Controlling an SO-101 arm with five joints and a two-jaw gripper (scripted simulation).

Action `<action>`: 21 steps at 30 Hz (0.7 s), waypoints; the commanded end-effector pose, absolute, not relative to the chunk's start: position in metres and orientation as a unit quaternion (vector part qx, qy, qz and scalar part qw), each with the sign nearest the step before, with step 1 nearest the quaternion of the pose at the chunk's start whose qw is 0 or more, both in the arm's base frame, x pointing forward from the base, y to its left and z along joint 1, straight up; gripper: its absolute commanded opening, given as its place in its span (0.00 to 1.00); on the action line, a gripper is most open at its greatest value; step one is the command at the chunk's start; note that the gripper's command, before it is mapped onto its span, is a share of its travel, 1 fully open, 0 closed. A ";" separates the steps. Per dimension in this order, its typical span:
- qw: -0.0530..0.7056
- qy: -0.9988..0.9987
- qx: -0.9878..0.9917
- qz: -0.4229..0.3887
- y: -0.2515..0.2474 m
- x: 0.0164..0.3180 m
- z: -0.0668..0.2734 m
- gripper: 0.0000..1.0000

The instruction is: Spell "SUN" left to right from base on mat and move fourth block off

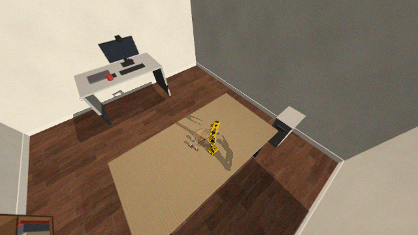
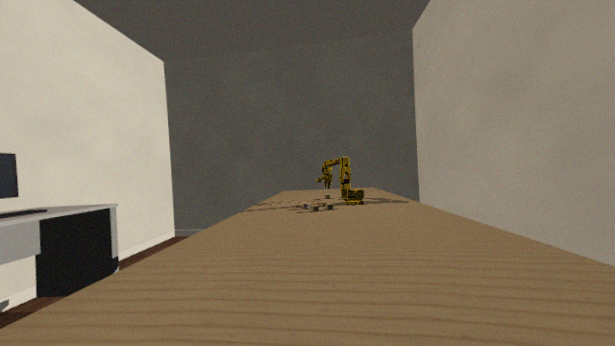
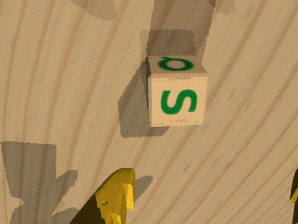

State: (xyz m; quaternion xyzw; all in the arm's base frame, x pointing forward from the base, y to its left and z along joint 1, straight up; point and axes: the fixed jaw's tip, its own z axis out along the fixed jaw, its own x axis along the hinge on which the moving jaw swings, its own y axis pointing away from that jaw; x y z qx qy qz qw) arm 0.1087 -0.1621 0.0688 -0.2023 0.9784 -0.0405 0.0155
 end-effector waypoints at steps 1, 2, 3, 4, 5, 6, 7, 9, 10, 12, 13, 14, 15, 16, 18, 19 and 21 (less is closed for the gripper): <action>0.018 0.978 -0.202 -0.045 -0.166 0.113 0.069 0.32; 0.017 0.978 -0.202 -0.042 -0.166 0.112 0.068 0.32; 0.016 0.978 -0.202 -0.039 -0.166 0.112 0.067 0.32; 0.015 0.979 -0.202 -0.038 -0.165 0.112 0.066 0.32; 0.015 0.979 -0.202 -0.037 -0.165 0.112 0.066 0.32; 0.015 0.979 -0.202 -0.037 -0.165 0.112 0.066 0.32; 0.015 0.979 -0.202 -0.037 -0.165 0.112 0.066 0.32; 0.015 0.979 -0.202 -0.037 -0.165 0.112 0.066 0.32; 0.015 0.979 -0.202 -0.037 -0.165 0.112 0.066 0.32; 0.015 0.979 -0.202 -0.037 -0.165 0.112 0.066 0.32; 0.015 0.979 -0.202 -0.037 -0.165 0.112 0.066 0.32; 0.015 0.979 -0.202 -0.037 -0.165 0.112 0.066 0.32; 0.015 0.979 -0.202 -0.037 -0.165 0.112 0.066 0.32; 0.015 0.979 -0.202 -0.037 -0.165 0.112 0.066 0.32; 0.015 0.979 -0.202 -0.037 -0.165 0.112 0.066 0.32; 0.015 0.979 -0.202 -0.037 -0.165 0.112 0.066 0.32; 0.015 0.979 -0.202 -0.037 -0.165 0.112 0.066 0.32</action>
